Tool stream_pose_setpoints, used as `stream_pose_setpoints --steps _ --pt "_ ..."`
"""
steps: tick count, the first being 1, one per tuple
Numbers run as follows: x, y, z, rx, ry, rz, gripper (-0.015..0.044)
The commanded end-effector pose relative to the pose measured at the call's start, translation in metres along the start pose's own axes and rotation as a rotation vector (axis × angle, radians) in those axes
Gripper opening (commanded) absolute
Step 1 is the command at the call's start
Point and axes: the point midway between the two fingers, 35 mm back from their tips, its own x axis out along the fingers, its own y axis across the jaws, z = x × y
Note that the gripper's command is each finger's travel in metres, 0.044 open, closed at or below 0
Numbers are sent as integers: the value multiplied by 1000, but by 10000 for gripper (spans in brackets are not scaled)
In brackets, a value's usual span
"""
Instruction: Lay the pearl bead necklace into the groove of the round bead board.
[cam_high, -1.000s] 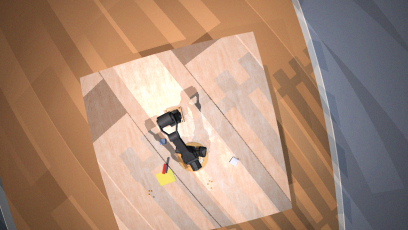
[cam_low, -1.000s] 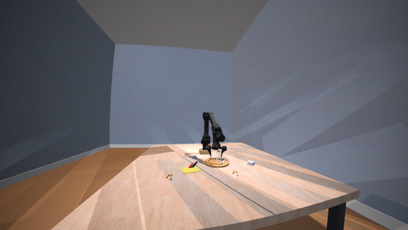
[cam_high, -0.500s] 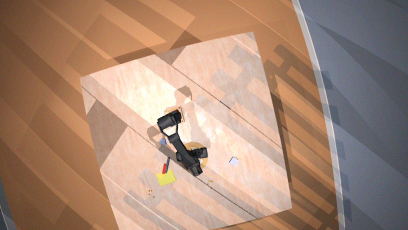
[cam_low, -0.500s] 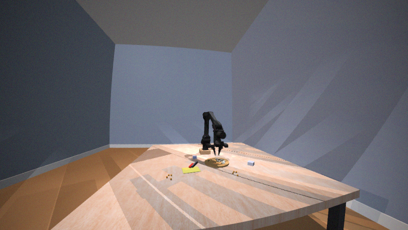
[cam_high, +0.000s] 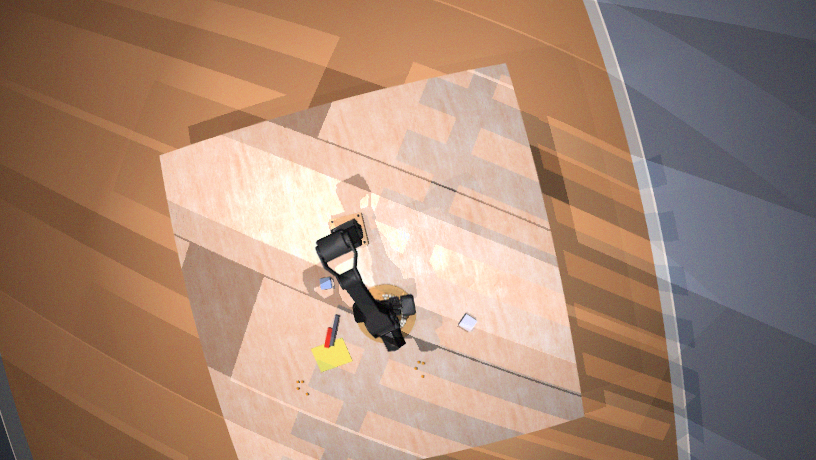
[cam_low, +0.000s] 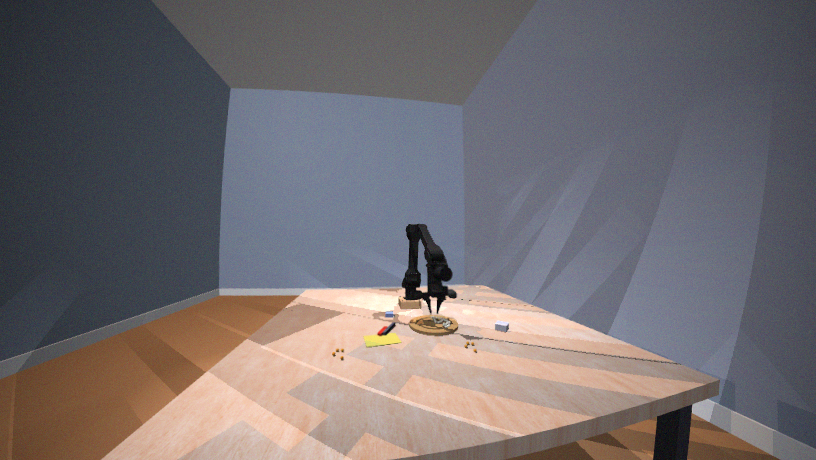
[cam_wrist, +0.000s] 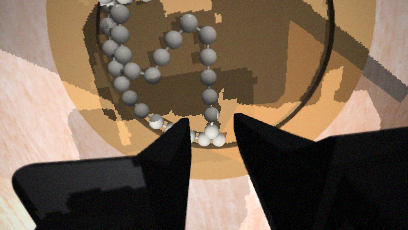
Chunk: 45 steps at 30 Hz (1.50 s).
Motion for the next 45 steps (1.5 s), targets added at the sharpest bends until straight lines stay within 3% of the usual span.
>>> stream_pose_setpoints --steps 1,13,18,45 --pt "8 -1 -2 -3 7 -4 120" --pt "22 -2 -3 -6 11 -7 120" --pt "19 -1 -3 -1 10 -3 0" --pt "17 -1 -3 -3 10 -4 0"
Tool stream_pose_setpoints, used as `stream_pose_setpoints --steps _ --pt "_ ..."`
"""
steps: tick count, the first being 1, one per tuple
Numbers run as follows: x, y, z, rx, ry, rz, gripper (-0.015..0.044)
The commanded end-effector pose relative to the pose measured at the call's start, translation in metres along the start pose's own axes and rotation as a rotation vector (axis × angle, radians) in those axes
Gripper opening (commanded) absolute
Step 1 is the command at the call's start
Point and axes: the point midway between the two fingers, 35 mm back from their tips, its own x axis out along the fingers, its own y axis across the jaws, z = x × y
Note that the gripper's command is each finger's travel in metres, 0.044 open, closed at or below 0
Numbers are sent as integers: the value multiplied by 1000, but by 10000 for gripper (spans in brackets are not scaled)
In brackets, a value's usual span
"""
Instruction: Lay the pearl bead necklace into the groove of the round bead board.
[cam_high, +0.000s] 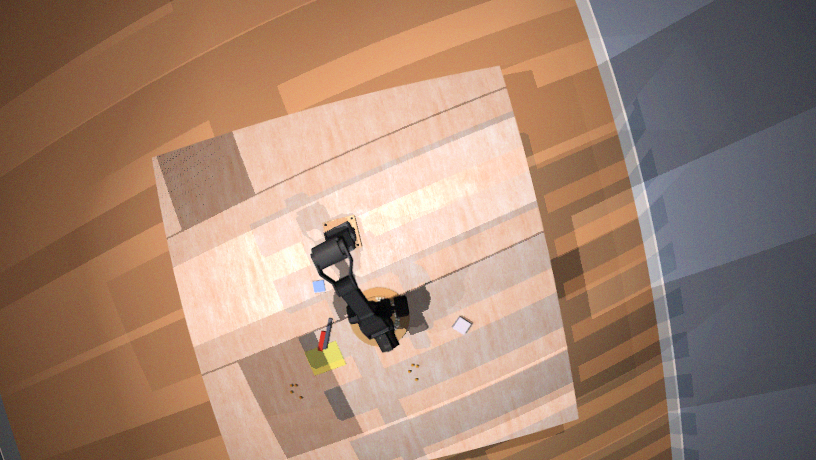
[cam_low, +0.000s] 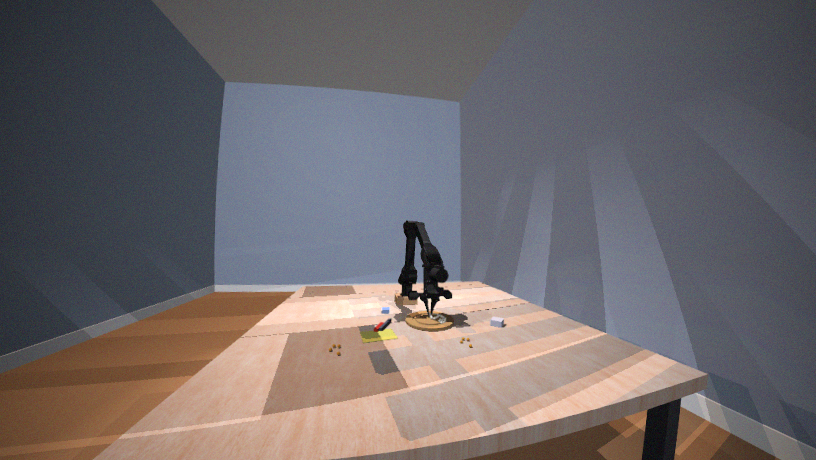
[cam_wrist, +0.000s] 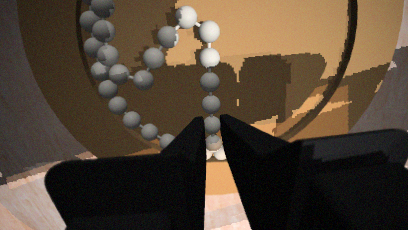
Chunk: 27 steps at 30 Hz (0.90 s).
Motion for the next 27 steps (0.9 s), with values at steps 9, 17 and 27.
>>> stream_pose_setpoints --steps 9,17,27 --pt "-6 -10 -7 -5 2 -5 0" --pt "-6 -29 -20 -5 3 -6 0" --pt "0 -29 -21 -5 3 -6 0"
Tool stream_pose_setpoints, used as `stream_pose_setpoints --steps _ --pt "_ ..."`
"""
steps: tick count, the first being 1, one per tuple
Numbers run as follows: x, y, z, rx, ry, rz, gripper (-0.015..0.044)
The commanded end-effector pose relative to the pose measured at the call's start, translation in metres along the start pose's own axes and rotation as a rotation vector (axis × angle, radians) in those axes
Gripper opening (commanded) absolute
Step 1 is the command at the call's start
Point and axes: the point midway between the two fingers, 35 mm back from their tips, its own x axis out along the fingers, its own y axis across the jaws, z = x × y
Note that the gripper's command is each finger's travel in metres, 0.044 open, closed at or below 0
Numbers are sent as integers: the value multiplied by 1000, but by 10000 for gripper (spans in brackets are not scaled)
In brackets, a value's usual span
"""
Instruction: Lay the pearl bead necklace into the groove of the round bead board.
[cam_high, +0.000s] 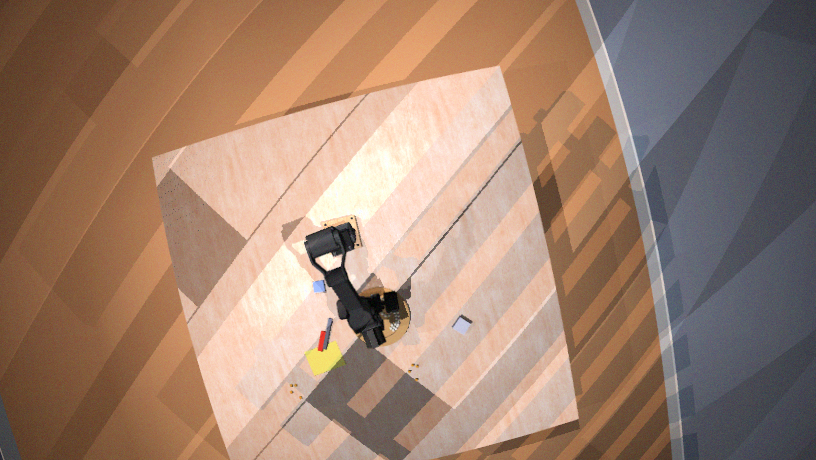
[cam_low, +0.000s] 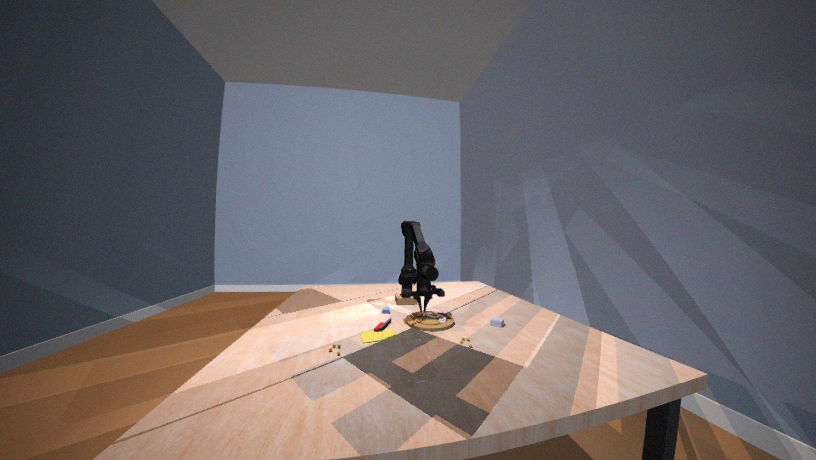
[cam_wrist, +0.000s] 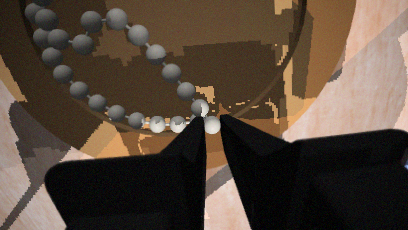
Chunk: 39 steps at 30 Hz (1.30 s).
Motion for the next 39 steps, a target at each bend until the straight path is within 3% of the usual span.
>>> stream_pose_setpoints --steps 1,2,19,39 --pt "6 -1 -1 -4 3 -4 0" --pt "7 -1 -1 -4 3 -4 0" --pt "0 0 -1 -1 2 -1 440" --pt "-1 0 -1 -4 3 -4 440"
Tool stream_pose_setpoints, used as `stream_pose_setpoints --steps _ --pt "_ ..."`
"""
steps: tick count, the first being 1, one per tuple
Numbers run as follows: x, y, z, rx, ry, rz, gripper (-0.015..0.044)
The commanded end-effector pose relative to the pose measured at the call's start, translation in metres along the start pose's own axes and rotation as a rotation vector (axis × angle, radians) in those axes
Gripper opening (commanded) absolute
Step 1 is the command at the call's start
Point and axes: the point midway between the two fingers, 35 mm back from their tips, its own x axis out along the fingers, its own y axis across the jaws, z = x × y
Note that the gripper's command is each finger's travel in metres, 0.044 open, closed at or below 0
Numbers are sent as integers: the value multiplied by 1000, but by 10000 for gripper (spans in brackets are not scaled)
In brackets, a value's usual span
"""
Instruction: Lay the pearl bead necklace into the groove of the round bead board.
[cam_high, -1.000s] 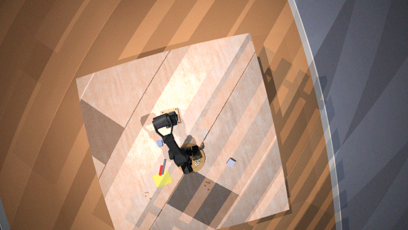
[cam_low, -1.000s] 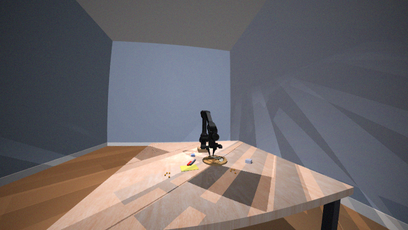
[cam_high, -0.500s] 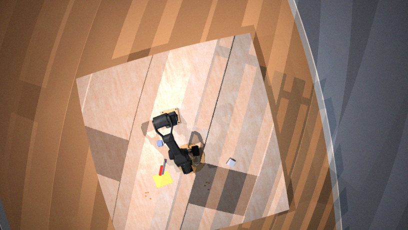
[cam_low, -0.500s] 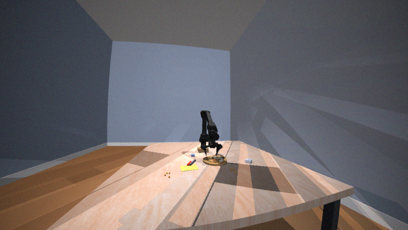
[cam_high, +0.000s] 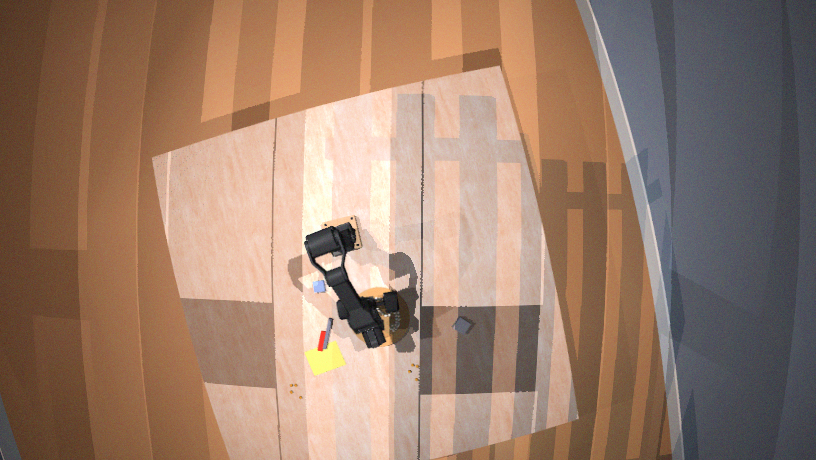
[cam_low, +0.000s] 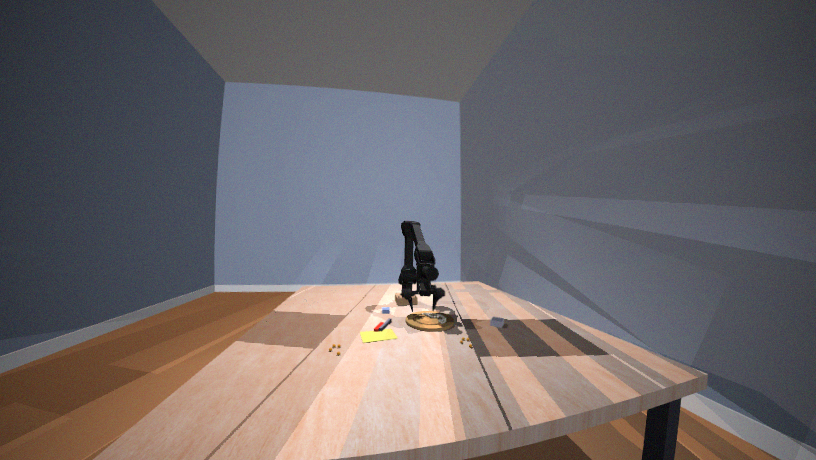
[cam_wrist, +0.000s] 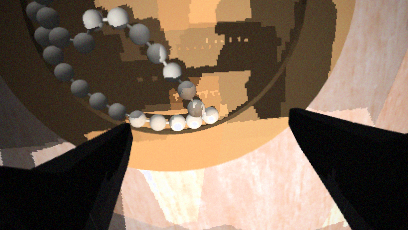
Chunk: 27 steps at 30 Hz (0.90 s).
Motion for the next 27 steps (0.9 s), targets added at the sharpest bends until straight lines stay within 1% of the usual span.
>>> stream_pose_setpoints --steps 1,2,4,7,9,14,17,22,23,27 --pt "0 0 0 -2 1 -3 440" --pt "0 0 0 -2 1 -3 440" --pt "-4 1 3 -63 1 -3 387" --pt "-23 8 14 -327 0 -3 309" --pt "-31 12 18 -448 0 -3 256" --pt "-32 12 19 -463 0 -3 125" --pt "-31 12 19 -463 0 -3 120" --pt "-16 12 19 -463 0 -3 120" --pt "-25 13 21 -456 -10 0 120" --pt "-22 13 21 -456 -9 0 120"
